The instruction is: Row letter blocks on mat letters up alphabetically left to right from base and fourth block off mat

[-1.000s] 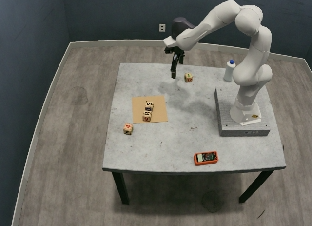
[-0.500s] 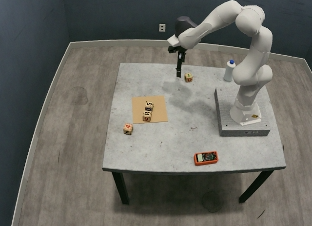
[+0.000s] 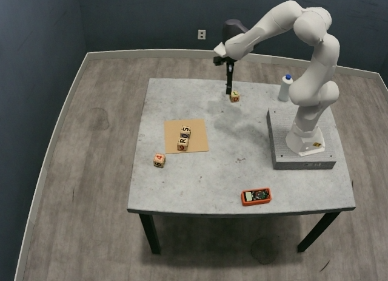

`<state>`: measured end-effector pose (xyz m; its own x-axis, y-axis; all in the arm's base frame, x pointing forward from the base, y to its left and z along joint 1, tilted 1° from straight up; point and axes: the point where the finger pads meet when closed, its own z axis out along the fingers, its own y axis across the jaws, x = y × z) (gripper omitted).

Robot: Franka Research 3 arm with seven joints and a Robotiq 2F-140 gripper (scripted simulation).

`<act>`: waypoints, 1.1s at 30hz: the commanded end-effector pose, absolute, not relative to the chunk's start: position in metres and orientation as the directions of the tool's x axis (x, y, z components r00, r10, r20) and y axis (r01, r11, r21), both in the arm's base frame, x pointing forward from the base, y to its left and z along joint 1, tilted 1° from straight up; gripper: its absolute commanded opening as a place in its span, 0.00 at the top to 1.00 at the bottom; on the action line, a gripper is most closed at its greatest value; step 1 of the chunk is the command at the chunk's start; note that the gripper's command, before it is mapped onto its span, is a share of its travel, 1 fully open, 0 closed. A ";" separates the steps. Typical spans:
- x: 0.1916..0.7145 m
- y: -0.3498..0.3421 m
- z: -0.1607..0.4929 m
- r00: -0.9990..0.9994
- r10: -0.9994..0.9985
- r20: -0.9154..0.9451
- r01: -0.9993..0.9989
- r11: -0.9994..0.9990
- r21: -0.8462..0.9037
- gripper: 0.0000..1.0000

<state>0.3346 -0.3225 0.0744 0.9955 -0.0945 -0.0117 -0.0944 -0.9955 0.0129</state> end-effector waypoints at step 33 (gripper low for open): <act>0.294 -0.343 0.075 0.961 0.275 0.011 0.275 -0.962 0.004 0.45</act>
